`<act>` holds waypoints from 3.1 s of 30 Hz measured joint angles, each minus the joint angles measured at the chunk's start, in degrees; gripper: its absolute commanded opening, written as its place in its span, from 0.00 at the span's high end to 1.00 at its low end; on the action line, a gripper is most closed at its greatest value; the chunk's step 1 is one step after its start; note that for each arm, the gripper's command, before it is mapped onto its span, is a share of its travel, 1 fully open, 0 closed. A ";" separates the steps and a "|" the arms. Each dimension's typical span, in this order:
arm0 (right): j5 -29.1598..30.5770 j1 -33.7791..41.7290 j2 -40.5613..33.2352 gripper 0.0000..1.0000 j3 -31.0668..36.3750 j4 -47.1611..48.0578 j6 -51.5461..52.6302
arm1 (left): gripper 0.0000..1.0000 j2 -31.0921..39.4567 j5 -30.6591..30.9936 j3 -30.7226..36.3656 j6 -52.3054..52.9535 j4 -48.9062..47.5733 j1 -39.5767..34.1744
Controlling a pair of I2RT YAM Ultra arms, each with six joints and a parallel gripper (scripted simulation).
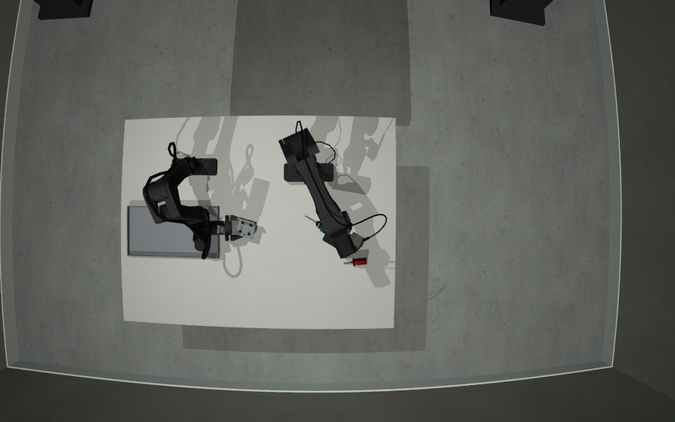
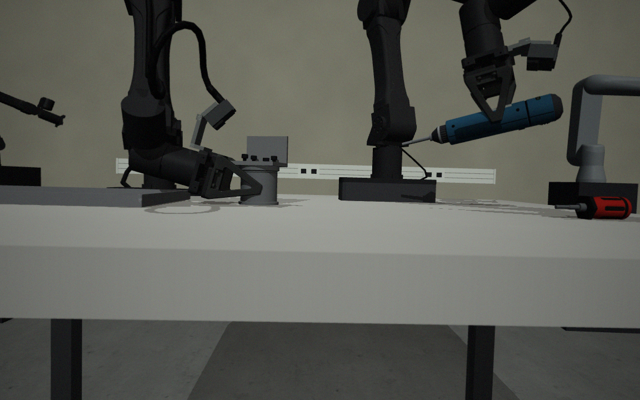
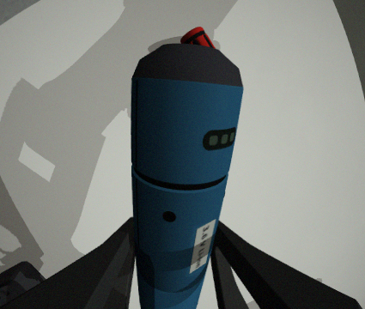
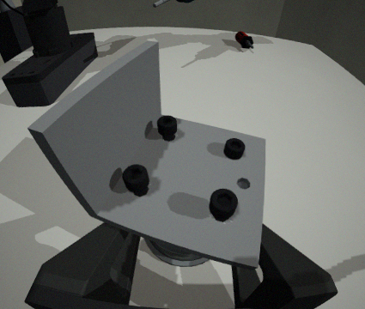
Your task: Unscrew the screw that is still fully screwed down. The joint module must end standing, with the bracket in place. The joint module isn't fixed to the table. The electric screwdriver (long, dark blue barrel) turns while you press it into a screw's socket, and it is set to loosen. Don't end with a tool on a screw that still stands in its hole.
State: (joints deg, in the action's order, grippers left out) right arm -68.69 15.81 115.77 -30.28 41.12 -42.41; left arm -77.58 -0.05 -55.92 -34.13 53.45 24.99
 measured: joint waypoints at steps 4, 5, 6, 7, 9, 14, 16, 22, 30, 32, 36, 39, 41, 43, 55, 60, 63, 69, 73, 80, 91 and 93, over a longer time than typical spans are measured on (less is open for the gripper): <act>0.00 0.00 0.00 0.41 0.00 0.00 0.00 | 0.58 2.64 0.04 0.98 1.14 -1.36 -2.93; 0.00 0.00 0.00 0.41 0.00 0.00 0.00 | 0.58 3.26 0.04 1.33 1.42 -1.79 -3.63; 0.00 0.00 0.00 0.41 0.00 0.00 0.00 | 0.58 3.80 0.02 1.68 1.73 -2.21 -4.31; 0.00 0.00 0.00 0.41 0.00 0.00 0.00 | 0.58 4.22 0.04 1.84 1.99 -2.32 -4.92; 0.00 0.00 0.00 0.41 0.00 0.00 0.00 | 0.58 4.81 0.04 1.79 2.36 -2.82 -5.57; 0.00 0.00 0.00 0.41 0.00 0.00 0.00 | 0.58 5.46 -0.07 2.60 3.10 -4.39 -6.16; 0.00 0.00 0.00 0.41 0.00 0.00 0.00 | 0.58 6.32 -0.07 3.69 3.56 -4.96 -7.32; 0.00 0.00 0.00 0.41 0.00 0.00 0.00 | 0.58 10.08 -0.02 5.46 5.25 -6.73 -11.58; 0.00 0.00 0.00 0.41 0.00 0.00 0.00 | 0.58 12.02 -0.11 6.27 6.73 -8.92 -13.79; 0.00 0.00 0.00 0.41 0.00 0.00 0.00 | 0.58 12.66 -0.13 7.30 7.15 -9.73 -14.69; 0.00 0.00 0.00 0.41 0.00 0.00 0.00 | 0.58 14.86 -0.09 8.68 8.20 -10.19 -17.44; 0.00 0.00 0.00 0.41 0.00 0.00 0.00 | 0.58 16.94 -0.11 9.62 9.07 -11.74 -19.52; 0.00 0.00 0.00 0.41 0.00 0.00 0.00 | 0.58 17.88 -0.09 10.16 9.64 -12.26 -20.83; 0.00 0.00 0.00 0.41 0.00 0.00 0.00 | 0.58 18.45 -0.11 10.12 10.03 -12.74 -21.46; 0.00 0.00 0.00 0.41 0.00 0.00 0.00 | 0.58 23.23 -0.15 13.38 12.61 -16.24 -26.77; 0.00 0.00 0.00 0.41 0.00 0.00 0.00 | 0.58 25.31 -0.17 14.27 13.88 -17.73 -29.40; 0.00 0.00 0.00 0.41 0.00 0.00 0.00 | 0.58 25.66 -0.22 14.32 14.25 -18.45 -29.51; 0.00 0.00 0.00 0.41 0.00 0.00 0.00 | 0.58 27.93 -0.22 16.85 15.58 -19.93 -32.61; 0.00 0.00 0.00 0.41 0.00 0.00 0.00 | 0.58 30.73 -0.24 17.92 16.74 -21.81 -35.39; 0.00 0.00 0.00 0.41 0.00 0.00 0.00 | 0.58 32.39 -0.28 18.47 18.12 -23.43 -37.46; 0.00 0.00 0.00 0.41 0.00 0.00 0.00 | 0.58 38.16 -0.31 22.51 20.90 -27.21 -43.98; 0.00 0.00 0.00 0.41 0.00 0.00 0.00 | 0.58 38.91 -0.28 22.64 21.40 -27.36 -45.00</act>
State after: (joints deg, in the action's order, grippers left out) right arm -68.69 15.81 115.77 -30.28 41.12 -42.41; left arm -38.68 -0.34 -33.28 -12.73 26.09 -20.01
